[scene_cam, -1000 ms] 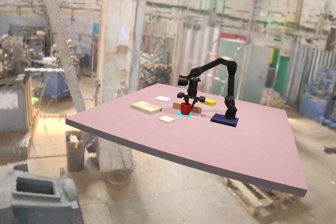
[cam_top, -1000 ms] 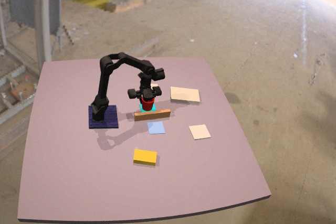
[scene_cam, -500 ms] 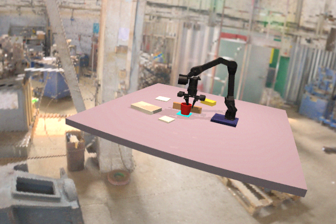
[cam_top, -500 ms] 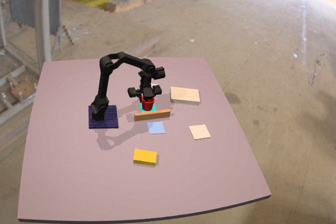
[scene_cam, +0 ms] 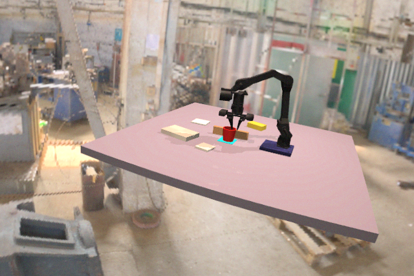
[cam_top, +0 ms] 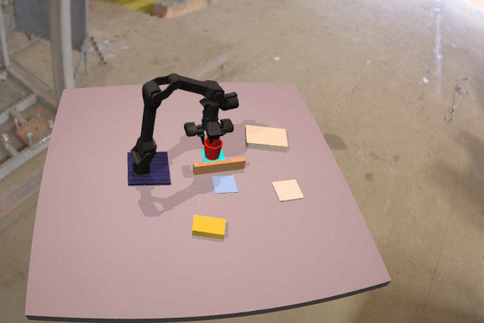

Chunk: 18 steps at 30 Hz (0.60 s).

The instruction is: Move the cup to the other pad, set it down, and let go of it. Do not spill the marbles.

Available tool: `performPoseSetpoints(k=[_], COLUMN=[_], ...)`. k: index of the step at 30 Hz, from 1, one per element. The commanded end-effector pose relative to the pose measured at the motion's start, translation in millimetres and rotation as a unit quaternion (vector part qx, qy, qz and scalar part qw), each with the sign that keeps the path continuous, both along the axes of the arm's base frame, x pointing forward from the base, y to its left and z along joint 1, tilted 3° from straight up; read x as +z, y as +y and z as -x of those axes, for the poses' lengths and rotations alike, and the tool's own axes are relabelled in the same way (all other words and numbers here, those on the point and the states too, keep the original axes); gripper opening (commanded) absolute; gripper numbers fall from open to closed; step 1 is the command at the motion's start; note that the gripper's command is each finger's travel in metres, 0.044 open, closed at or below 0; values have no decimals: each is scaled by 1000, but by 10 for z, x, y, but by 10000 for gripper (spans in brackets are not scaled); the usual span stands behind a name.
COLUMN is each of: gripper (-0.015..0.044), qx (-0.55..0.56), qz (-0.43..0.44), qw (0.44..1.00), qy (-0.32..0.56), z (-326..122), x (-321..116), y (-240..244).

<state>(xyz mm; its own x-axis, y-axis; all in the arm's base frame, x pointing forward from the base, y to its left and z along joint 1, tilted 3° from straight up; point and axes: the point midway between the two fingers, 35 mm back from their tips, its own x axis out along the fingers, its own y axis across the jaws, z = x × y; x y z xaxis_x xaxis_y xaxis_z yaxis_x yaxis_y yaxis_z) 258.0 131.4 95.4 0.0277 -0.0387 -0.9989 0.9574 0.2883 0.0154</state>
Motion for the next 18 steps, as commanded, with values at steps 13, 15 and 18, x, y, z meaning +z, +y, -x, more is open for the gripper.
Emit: performPoseSetpoints(k=[13,15,18], gripper=[128,128,154], qx=[-3,-3,0], qz=[-2,-2,0], qw=[1000,1000,1000], qy=[-6,-6,-1], z=[26,32,33], x=[244,246,201], y=[8,9,9])
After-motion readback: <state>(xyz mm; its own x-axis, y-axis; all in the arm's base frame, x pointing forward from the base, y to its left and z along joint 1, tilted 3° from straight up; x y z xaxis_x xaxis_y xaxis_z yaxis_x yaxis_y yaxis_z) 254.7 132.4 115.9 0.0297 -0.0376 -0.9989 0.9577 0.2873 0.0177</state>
